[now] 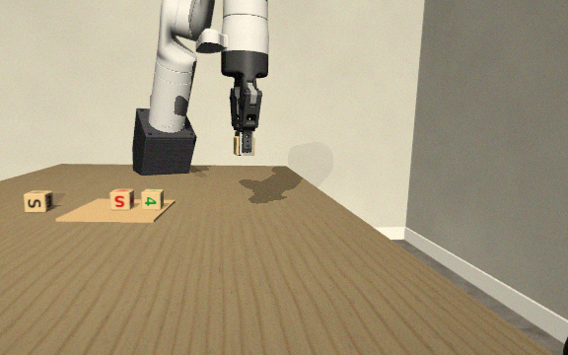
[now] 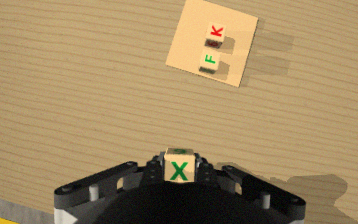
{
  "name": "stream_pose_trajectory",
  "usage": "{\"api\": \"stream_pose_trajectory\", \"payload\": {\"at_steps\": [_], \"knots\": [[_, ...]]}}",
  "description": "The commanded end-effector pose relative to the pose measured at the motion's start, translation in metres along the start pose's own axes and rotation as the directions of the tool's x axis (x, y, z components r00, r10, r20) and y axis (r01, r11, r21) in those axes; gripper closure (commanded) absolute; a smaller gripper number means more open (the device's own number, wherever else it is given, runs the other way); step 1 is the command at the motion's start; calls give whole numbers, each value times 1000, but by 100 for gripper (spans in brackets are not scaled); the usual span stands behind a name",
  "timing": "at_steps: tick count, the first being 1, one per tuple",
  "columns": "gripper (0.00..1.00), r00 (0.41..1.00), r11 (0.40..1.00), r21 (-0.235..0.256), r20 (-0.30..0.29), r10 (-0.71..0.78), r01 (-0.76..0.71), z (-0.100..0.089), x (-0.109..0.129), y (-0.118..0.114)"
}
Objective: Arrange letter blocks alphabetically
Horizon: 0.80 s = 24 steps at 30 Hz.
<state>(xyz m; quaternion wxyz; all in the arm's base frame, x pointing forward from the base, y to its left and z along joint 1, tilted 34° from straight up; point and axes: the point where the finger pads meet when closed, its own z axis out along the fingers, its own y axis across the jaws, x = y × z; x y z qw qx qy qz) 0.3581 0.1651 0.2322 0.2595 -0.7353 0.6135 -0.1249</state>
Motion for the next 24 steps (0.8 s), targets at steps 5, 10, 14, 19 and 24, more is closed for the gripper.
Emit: {"api": "stream_pose_trajectory", "payload": {"at_steps": [5,10,14,19,24], "knots": [[74,998,998,1,-2,-58,58,-1,11,3],[74,994,994,0,-2,-109,109,-2,20,5],[74,991,991,0,-2,-130,130,-2,24,6],[74,983,983,1,-3,-183,183,-2,33,8],[74,971,971,-1,-2,-239,239,-3,43,11]]}}
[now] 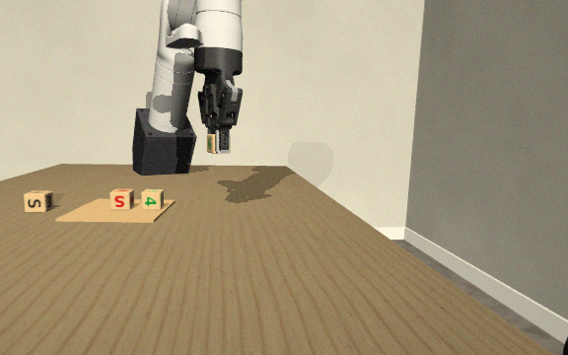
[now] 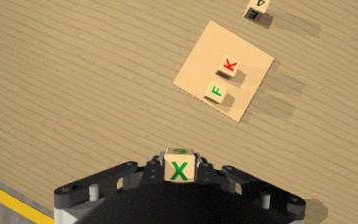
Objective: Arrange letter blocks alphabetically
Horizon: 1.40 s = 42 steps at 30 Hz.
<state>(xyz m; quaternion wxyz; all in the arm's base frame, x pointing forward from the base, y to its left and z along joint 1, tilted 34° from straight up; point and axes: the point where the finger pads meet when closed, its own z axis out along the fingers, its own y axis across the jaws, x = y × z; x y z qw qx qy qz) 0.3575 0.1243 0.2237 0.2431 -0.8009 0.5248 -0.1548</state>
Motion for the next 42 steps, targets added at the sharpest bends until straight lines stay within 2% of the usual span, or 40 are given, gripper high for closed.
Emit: {"api": "stream_pose_trajectory", "payload": {"at_steps": [1,24,42], "knots": [[74,1000,1000,-1,-1,-22,22,0,4,3],[74,970,970,1,-1,-244,244,-2,40,21],[74,894,894,-1,1,-449,449,-3,74,39]]}}
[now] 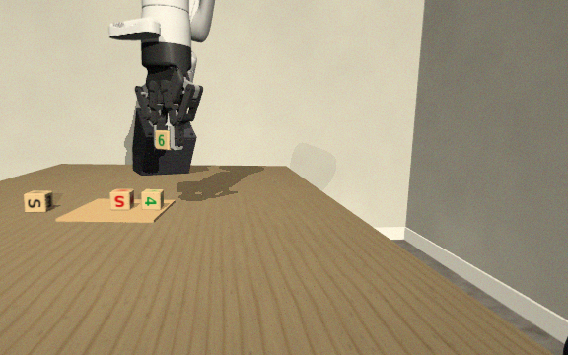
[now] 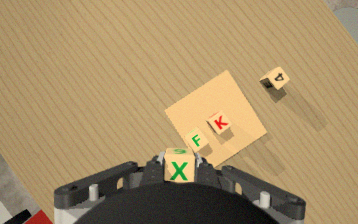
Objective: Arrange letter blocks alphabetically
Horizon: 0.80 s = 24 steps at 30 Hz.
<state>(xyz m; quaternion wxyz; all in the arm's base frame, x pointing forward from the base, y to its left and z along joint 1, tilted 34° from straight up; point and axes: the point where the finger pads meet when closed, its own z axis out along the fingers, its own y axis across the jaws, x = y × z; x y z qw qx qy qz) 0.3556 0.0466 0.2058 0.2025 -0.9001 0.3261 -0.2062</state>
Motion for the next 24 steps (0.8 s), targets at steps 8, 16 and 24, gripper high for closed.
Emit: {"api": "stream_pose_trajectory", "payload": {"at_steps": [8,16,24], "knots": [[74,994,994,-3,-1,-108,108,0,13,20],[74,982,982,-3,-1,-187,187,0,22,31],[74,956,956,-3,-1,-292,292,0,33,47]]}}
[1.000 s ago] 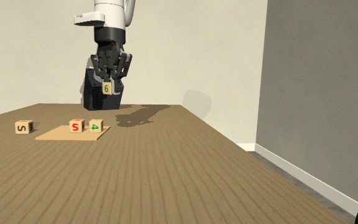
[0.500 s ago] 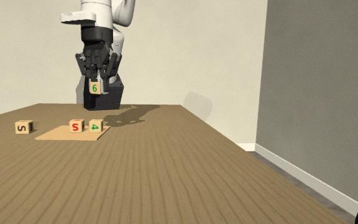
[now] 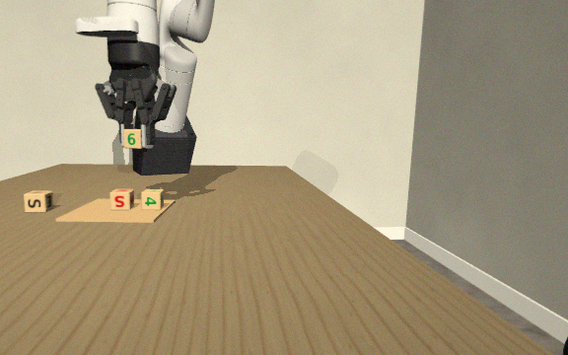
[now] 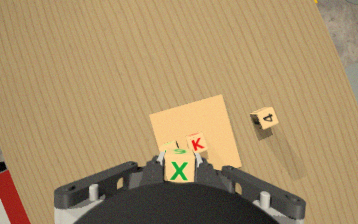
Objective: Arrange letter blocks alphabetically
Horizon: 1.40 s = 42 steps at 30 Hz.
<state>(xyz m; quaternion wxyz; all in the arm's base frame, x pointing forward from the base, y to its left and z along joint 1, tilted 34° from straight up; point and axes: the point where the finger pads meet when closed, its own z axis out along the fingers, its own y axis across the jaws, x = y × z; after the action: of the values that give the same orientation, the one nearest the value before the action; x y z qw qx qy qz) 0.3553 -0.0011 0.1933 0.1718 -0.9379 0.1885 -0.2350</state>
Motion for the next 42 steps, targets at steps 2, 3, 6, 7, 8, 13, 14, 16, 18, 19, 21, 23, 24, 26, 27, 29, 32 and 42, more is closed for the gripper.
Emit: {"api": "stream_pose_trajectory", "payload": {"at_steps": [2,3,6,7,8,13,14,16,18,19,21,23,24,26,27,29,32,42], "knots": [[74,1000,1000,-8,0,-25,25,0,4,12],[74,999,999,-8,0,-38,38,0,4,14],[74,997,997,-7,0,-75,75,0,6,20],[74,996,996,-7,0,-87,87,0,7,22],[74,996,996,-7,0,-87,87,0,7,22],[74,991,991,-7,1,-133,133,0,10,30],[74,990,990,-7,1,-143,144,0,10,32],[74,986,986,-7,1,-164,164,0,11,36],[74,983,983,-7,1,-184,184,0,13,39],[74,981,981,-7,1,-193,193,0,13,41],[74,978,978,-7,1,-211,211,0,14,44],[74,974,974,-7,1,-227,227,-1,15,47],[74,972,972,-7,1,-236,236,-1,15,48],[74,972,972,-7,1,-236,236,-1,15,48],[74,970,970,-7,1,-244,244,-1,16,50],[74,966,966,-7,2,-259,259,0,17,52],[74,960,960,-7,2,-280,280,0,18,56],[74,945,945,-7,2,-328,328,0,21,65]]}}
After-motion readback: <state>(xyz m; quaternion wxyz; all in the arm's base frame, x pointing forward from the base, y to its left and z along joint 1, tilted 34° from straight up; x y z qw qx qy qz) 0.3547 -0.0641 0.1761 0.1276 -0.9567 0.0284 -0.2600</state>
